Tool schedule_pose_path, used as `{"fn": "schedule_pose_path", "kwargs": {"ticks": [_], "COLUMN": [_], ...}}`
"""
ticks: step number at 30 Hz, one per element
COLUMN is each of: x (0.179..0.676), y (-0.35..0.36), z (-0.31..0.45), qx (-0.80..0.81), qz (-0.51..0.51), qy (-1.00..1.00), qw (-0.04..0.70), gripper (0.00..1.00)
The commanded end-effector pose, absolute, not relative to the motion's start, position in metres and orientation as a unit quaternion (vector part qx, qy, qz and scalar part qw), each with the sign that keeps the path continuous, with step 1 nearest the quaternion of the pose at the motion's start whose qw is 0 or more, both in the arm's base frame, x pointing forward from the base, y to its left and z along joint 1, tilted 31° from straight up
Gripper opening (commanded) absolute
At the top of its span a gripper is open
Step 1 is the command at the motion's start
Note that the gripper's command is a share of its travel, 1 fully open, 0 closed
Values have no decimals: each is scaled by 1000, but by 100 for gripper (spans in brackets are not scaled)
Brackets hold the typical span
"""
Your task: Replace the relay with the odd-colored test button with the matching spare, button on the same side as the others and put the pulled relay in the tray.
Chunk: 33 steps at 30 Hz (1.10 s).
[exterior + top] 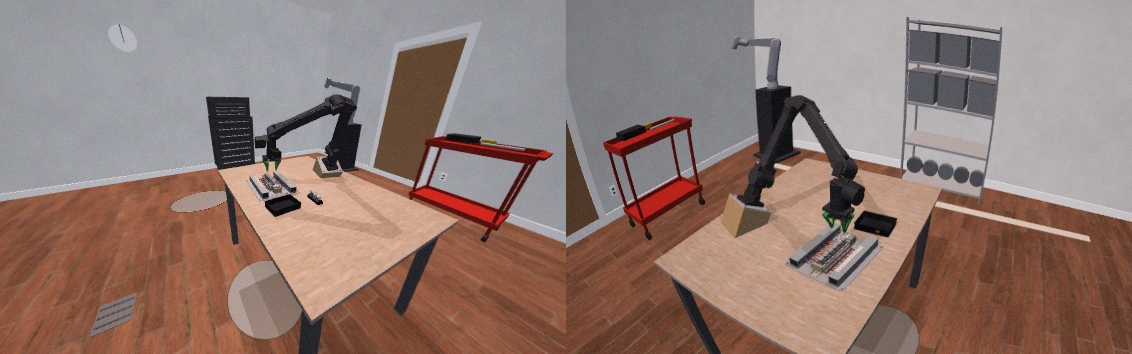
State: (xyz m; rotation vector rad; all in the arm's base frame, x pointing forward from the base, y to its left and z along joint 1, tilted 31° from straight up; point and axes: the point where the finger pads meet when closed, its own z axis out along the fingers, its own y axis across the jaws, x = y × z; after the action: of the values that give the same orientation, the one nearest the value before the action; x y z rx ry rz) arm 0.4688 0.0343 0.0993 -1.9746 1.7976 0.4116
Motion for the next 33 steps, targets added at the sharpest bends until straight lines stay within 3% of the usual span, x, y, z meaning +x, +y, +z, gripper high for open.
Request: {"fn": "schedule_pose_path", "kwargs": {"ticks": [1, 33], "x": [469, 466], "y": [35, 38], "z": [107, 110], "qx": [-713, -715], "qz": [148, 145], "qy": [649, 648], "qw": [219, 221], "gripper": [59, 59]}}
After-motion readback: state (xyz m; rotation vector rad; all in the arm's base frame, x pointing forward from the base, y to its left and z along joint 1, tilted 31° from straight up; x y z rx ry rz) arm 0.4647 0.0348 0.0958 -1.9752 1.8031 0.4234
